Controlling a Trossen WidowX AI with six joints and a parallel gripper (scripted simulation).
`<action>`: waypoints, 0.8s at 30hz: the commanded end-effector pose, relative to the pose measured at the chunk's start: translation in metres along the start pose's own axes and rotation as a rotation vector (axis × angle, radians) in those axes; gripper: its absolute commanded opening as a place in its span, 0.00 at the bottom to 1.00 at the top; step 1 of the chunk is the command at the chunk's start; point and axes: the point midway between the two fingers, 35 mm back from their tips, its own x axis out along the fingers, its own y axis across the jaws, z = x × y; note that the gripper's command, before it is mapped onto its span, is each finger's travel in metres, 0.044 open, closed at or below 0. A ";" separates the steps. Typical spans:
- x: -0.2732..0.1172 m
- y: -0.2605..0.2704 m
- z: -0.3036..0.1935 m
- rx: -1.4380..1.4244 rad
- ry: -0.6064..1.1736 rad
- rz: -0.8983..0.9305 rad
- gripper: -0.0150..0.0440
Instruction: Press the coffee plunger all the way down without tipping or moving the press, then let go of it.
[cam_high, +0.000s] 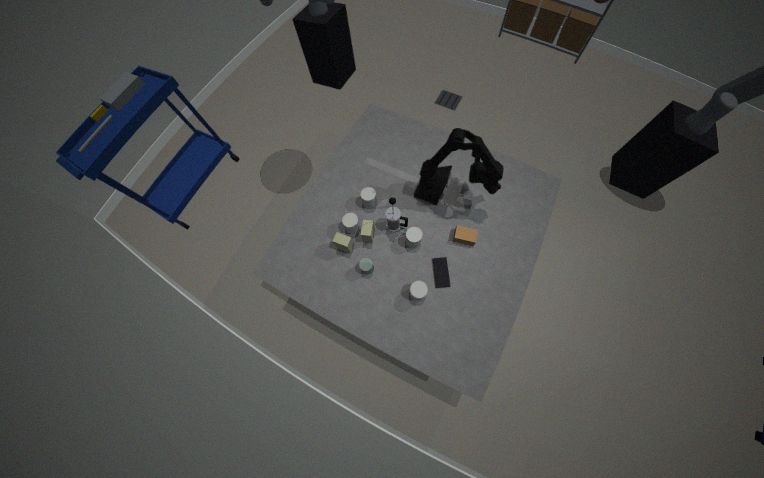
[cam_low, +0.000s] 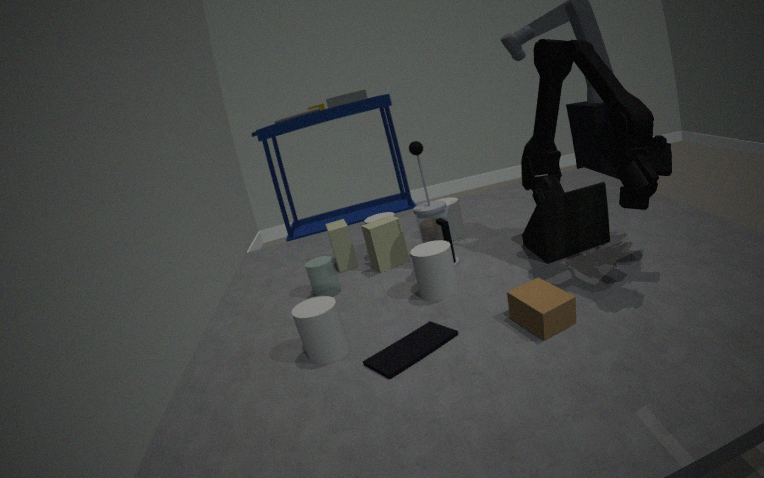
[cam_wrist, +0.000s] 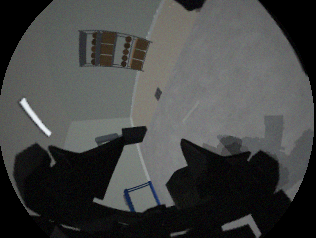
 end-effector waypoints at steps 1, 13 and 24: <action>-0.001 0.000 -0.001 0.002 0.003 -0.007 0.98; -0.084 0.003 -0.067 0.289 0.023 -0.549 1.00; -0.191 0.007 -0.157 0.751 -0.413 -1.146 1.00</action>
